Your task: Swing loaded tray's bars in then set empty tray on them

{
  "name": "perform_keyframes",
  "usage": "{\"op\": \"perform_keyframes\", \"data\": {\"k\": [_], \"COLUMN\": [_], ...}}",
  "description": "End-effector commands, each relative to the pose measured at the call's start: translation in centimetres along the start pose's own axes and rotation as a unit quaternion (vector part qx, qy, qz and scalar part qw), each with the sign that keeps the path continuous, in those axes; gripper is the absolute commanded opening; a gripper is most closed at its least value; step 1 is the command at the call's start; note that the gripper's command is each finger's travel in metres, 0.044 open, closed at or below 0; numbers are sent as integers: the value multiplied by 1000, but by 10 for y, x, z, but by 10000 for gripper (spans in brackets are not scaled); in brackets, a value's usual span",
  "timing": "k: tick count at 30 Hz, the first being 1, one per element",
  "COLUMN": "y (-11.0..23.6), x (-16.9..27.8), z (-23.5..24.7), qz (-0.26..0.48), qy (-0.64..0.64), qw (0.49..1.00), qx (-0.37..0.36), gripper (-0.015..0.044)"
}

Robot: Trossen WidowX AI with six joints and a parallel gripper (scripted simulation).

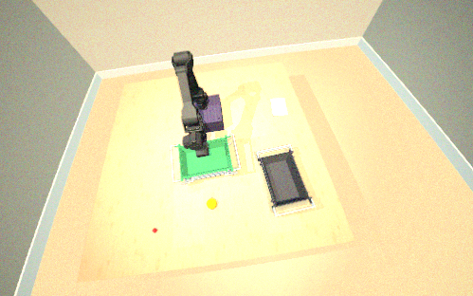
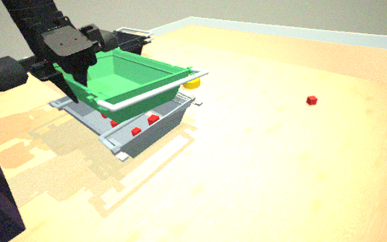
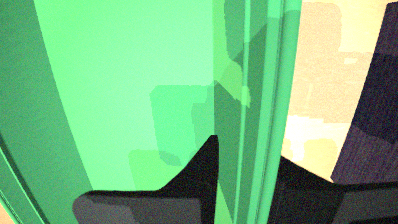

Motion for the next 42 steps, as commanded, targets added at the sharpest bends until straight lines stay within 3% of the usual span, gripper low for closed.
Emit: {"op": "perform_keyframes", "data": {"k": [1,37,42], "y": [-7,-16,-16], "x": [0,0,0], "z": [-3,-5,-5], "qz": [0,0,0], "qy": [0,0,0], "qw": [1000,1000,1000], "qx": [9,9,9], "gripper": [0,0,73]}}
Point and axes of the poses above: the point midway between the two fingers, 35 mm back from their tips, its own y axis back along the fingers, its own z axis across the jaws, x = y × z, the point moved 9 cm from there along y, back along the fingers, and after that the axes turned 4 degrees about y, right-handed, at the moved point
